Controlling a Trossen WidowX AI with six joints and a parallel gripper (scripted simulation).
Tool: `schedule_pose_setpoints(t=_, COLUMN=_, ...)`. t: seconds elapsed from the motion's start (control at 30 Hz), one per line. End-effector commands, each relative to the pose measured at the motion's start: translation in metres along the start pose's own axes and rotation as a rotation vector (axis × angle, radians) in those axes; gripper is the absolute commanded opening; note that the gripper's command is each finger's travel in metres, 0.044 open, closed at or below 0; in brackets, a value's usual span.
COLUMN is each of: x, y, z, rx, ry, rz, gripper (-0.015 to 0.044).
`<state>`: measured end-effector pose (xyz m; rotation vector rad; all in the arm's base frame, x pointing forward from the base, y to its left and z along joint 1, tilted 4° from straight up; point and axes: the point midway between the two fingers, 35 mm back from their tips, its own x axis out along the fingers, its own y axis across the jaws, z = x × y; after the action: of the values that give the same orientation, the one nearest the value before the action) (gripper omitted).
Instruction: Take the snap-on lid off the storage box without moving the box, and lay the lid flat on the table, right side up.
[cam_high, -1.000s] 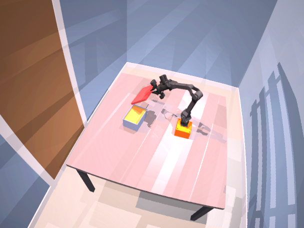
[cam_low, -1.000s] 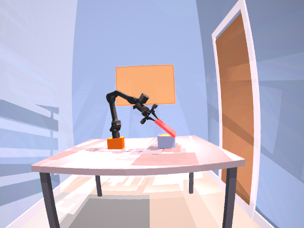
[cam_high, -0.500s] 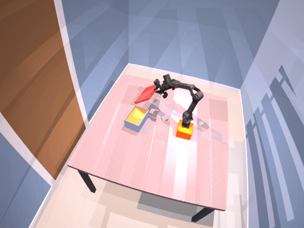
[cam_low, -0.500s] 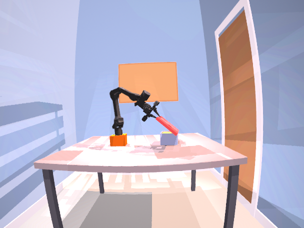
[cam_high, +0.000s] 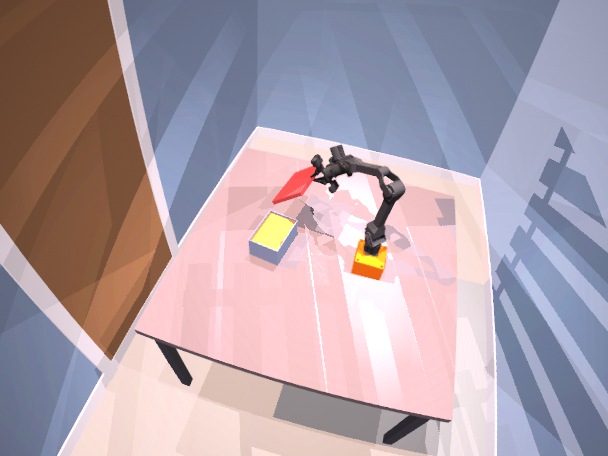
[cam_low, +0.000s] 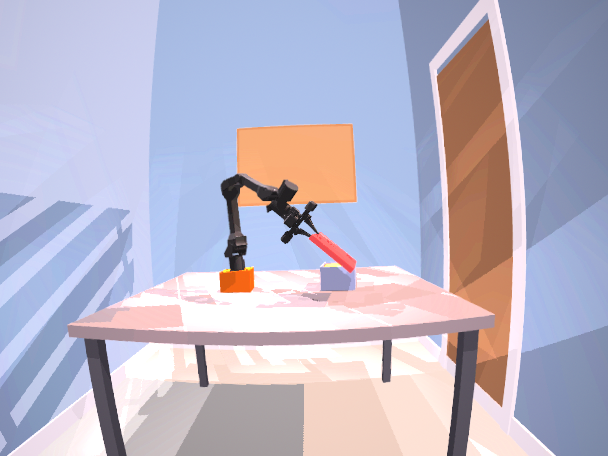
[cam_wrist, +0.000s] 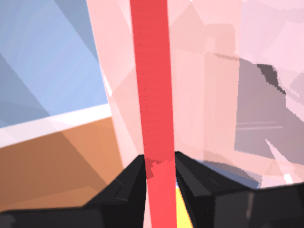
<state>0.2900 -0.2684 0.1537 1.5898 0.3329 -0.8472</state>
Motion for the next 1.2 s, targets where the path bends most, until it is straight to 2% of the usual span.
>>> schedule_pose_setpoints(t=0.0, x=-0.001, y=0.002, z=0.010, rx=-0.007, ry=0.004, rz=0.008, gripper=0.0000)
schedule_pose_setpoints(t=1.17, x=-0.007, y=-0.002, z=0.075, rx=-0.012, ry=0.000, rz=0.007, gripper=0.0000)
